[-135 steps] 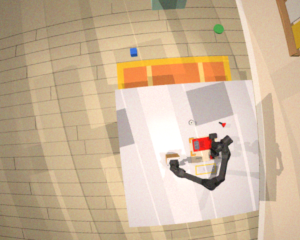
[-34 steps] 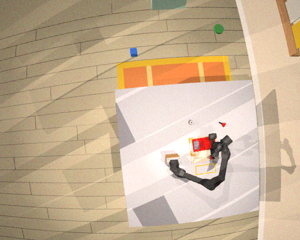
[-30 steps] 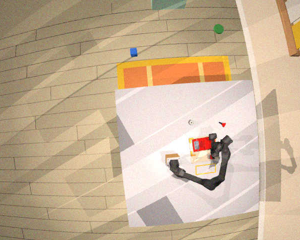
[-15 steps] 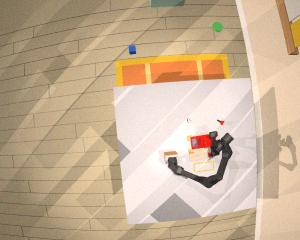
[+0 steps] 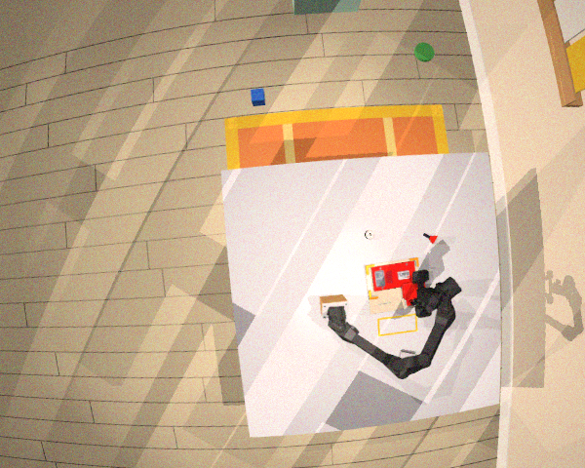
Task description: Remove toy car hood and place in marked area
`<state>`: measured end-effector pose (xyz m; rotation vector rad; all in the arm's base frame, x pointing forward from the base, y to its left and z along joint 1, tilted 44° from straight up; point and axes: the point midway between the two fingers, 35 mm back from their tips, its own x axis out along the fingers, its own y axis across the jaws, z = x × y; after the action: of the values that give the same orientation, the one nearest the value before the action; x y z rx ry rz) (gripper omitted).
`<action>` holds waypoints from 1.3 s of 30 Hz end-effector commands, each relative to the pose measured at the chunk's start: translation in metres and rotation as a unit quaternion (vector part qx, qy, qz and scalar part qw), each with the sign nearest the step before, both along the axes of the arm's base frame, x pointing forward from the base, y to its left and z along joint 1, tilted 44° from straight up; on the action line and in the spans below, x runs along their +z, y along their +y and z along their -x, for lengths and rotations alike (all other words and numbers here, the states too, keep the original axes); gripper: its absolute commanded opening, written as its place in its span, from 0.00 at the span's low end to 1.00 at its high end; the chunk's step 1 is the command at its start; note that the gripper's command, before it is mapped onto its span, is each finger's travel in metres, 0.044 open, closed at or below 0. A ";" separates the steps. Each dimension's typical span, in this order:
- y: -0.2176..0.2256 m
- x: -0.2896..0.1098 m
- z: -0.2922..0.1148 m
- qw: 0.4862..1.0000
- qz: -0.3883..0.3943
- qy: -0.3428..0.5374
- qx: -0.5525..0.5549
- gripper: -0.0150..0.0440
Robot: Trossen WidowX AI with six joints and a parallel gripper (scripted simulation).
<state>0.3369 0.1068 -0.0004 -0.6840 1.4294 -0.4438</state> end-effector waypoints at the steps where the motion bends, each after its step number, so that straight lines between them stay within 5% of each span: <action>1: -0.015 0.011 0.001 1.000 0.004 0.006 0.001 0.25; 39: -0.138 0.124 0.027 1.000 0.014 0.002 -0.003 0.25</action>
<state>0.3160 -0.0238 0.1205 -0.6920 1.4231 -0.4658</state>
